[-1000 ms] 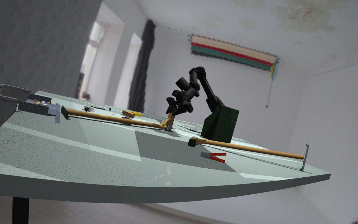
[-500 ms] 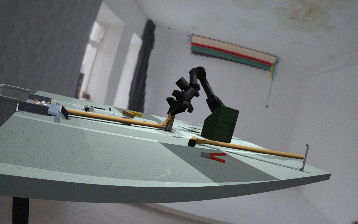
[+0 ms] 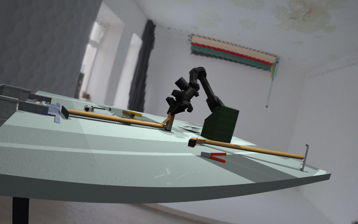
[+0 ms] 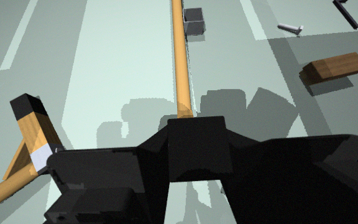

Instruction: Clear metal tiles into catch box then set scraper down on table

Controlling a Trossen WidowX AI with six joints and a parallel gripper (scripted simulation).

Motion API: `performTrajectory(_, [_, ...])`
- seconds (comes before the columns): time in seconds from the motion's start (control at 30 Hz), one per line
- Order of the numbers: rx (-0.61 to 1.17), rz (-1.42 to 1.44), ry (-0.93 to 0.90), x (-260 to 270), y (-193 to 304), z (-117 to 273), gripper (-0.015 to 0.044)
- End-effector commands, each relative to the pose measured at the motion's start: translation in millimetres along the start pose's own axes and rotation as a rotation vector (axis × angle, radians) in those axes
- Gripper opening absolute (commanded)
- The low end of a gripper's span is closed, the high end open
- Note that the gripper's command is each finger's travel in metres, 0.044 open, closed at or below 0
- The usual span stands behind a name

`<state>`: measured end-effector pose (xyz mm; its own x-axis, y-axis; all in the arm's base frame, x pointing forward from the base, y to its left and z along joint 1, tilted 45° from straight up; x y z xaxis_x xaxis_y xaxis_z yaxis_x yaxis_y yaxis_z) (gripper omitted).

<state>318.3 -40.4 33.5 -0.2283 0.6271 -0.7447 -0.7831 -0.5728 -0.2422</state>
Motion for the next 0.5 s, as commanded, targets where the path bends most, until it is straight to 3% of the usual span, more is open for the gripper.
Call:
performTrajectory(0.0, [0.003, -0.019, 0.023, -10, 0, 0, 0.0])
performTrajectory(0.47, [0.006, -0.046, 0.042, -26, 3, 1, 0.0])
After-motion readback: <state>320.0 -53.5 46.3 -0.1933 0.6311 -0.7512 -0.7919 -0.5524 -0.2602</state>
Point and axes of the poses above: the point midway between the two fingers, 35 mm back from their tips, its own z axis back along the fingers, its own x axis across the jaws, y = z × x, the point moved 4 cm from there along z, back along the fingers, and after that the axes turned 10 degrees about z, right-handed, at the moved point
